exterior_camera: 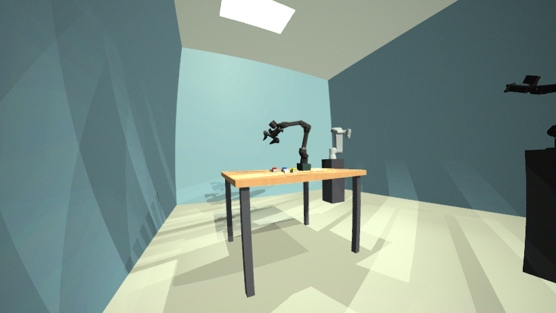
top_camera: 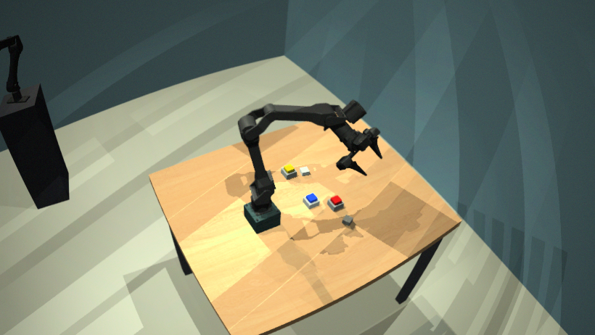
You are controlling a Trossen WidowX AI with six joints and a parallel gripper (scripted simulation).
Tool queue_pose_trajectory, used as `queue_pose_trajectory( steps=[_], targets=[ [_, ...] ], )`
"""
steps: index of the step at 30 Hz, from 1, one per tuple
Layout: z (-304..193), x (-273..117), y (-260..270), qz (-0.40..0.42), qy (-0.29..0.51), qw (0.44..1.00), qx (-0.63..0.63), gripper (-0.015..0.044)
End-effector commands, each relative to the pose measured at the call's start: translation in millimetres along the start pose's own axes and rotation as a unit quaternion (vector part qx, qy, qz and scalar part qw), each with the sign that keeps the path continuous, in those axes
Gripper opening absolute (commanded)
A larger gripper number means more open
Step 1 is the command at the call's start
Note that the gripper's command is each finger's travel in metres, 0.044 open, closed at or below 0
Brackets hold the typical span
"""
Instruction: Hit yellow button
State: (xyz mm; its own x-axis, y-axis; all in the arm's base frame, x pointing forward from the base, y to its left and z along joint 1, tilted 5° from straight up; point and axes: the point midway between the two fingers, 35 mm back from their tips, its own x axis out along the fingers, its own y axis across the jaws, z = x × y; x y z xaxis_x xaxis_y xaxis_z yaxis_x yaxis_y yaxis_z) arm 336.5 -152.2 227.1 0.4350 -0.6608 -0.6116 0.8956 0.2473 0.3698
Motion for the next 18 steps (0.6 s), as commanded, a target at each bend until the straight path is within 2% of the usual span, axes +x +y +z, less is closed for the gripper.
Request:
queue_pose_trajectory(
  steps=[1,5,9,14,18],
  targets=[
    [-73,-18,18,0.036,0.104,0.986,-0.126,0.04],
    [-144,-47,22,0.07,0.198,0.946,-0.249,0.04],
    [-209,-84,11,0.099,0.285,0.879,-0.368,0.04],
    [-278,-139,-25,0.125,0.381,0.762,-0.509,0.04],
    [-315,-181,-65,0.133,0.439,0.656,-0.6,0.04]
  ],
)
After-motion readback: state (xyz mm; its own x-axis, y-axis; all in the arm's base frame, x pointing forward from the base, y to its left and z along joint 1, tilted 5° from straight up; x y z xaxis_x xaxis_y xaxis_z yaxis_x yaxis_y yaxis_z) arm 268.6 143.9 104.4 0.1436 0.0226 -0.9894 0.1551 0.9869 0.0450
